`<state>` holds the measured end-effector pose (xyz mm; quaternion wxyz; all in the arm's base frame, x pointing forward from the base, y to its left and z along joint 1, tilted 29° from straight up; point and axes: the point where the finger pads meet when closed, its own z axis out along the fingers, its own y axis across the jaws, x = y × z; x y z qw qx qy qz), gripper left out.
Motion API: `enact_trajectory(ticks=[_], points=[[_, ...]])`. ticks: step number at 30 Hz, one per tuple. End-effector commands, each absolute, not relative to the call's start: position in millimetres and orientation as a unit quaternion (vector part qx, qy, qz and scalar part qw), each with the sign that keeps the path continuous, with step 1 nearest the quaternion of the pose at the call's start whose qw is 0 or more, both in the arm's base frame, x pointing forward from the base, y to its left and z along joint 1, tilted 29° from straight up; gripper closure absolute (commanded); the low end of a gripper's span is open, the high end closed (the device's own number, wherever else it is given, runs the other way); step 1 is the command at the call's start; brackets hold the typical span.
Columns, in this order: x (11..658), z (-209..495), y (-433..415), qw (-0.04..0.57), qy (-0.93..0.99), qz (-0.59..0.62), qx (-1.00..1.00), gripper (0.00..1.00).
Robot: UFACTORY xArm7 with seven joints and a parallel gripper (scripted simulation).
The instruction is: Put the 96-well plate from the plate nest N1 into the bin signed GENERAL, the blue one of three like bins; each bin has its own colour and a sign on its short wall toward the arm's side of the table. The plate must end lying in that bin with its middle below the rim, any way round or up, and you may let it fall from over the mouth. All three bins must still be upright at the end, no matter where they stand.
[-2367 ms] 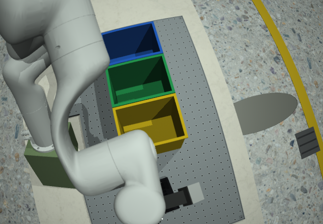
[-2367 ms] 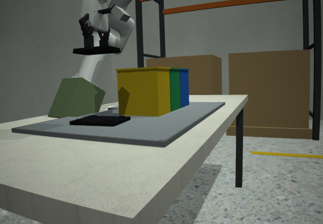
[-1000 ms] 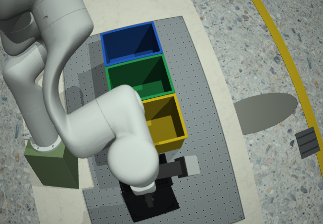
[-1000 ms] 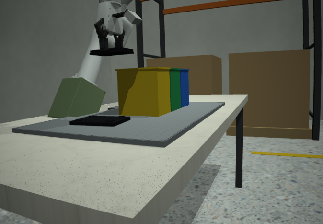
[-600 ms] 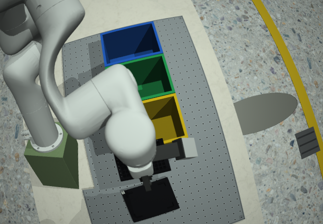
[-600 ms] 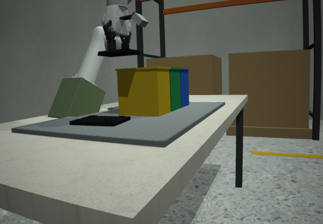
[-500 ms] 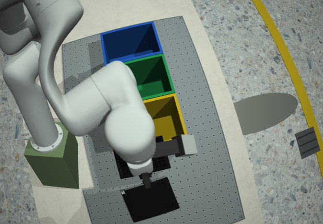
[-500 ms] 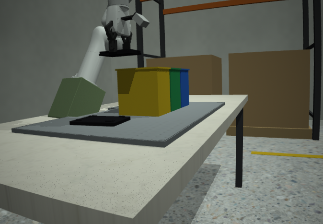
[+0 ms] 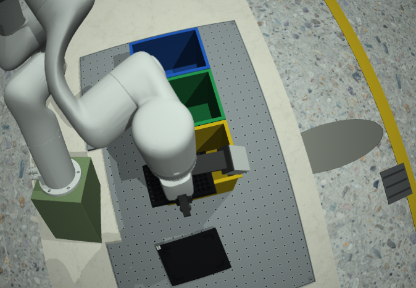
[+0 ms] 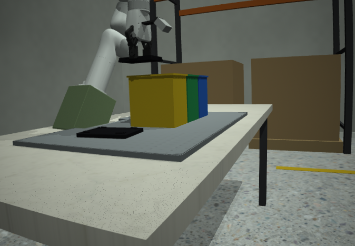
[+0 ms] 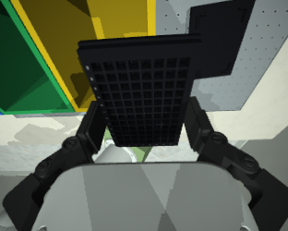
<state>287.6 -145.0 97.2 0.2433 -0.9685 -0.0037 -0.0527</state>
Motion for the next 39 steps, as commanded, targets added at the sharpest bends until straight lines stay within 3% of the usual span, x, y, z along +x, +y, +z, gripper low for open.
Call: enact_trajectory(ticks=[1, 39], points=[[289, 103, -138, 0.242, -0.003, -0.054, -0.969, 1.00], [299, 155, -38, 0.242, -0.003, -0.054, -0.969, 1.00]])
